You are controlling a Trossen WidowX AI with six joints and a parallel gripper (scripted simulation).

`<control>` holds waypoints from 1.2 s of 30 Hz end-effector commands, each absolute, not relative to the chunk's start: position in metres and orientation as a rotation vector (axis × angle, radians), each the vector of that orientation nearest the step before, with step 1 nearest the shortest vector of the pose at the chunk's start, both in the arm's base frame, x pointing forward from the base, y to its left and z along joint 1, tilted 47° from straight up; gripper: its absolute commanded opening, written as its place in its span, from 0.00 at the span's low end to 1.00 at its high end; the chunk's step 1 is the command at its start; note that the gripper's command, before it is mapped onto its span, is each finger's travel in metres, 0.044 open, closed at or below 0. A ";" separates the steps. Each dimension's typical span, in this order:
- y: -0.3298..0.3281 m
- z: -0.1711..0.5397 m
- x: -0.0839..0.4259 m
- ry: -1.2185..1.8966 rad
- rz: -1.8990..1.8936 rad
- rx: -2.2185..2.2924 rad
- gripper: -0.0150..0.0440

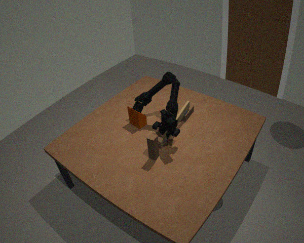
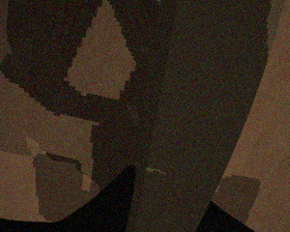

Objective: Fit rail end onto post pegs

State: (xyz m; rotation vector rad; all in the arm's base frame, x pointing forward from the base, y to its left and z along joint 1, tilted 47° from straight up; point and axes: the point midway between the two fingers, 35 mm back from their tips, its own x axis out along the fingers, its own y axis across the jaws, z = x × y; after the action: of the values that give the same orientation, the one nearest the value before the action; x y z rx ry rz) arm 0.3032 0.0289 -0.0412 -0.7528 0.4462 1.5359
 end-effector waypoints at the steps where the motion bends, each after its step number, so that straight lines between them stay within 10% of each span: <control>1: 0.025 -0.037 0.306 0.437 1.527 -0.756 0.25; 36: 0.012 -0.025 0.306 0.438 1.527 -0.757 0.25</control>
State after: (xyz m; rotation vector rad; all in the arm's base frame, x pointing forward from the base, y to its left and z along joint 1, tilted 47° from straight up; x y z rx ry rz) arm 0.3042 0.0159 -0.0289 -0.7565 0.4453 1.5374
